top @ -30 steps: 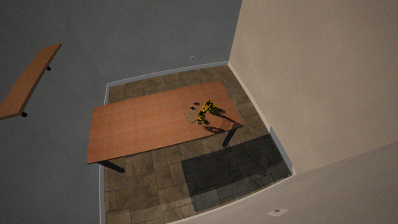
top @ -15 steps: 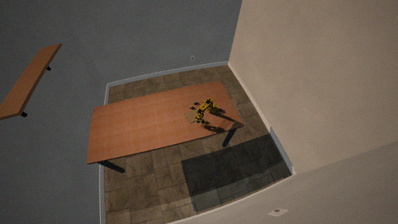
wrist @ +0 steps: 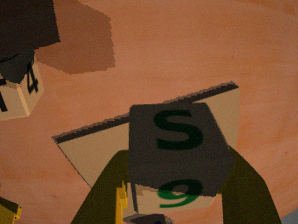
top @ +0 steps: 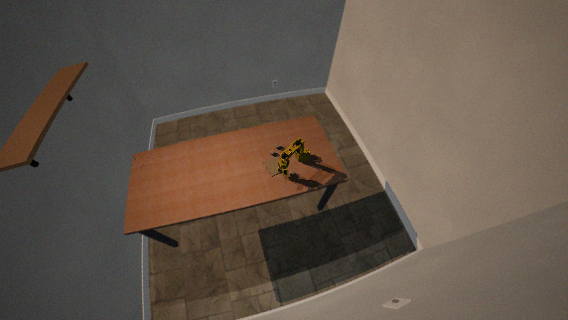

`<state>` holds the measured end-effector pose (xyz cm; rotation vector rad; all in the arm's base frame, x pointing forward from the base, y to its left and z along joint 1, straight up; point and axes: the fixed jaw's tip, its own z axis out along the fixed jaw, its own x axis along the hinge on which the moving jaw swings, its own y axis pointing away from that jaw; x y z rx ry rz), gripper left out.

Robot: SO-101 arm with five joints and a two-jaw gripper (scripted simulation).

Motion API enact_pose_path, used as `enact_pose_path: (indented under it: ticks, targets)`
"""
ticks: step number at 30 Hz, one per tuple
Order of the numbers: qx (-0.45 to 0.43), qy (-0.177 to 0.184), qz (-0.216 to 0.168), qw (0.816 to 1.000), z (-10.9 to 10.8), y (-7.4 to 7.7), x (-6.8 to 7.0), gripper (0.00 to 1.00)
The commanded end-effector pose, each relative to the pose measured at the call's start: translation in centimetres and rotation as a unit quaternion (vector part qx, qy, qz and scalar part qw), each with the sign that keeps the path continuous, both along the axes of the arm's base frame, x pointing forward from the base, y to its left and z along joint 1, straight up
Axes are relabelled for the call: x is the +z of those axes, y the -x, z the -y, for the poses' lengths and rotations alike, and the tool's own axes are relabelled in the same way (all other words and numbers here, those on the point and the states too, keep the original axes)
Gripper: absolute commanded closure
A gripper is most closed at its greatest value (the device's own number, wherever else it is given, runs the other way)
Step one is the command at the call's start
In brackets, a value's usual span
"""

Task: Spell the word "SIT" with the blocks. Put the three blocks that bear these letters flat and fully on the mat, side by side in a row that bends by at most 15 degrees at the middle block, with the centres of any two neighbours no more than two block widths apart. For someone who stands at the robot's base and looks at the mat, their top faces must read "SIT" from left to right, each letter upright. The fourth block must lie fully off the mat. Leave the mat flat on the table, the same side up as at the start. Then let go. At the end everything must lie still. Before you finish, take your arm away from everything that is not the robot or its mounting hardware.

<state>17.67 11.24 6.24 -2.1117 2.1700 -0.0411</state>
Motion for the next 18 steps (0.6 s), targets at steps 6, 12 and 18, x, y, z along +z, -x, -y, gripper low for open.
enact_pose_path:
  ticks: [6, 12, 18]
  targets:
    - [-0.033, -0.032, 0.045, 0.998, -0.1, -0.9, 1.3, 1.0]
    - [-0.132, -0.079, 0.091, 0.984, 0.6, -1.8, 1.2, 1.0]
    - [-0.222, -0.126, 0.132, 0.958, 1.4, -2.6, 1.2, 1.0]
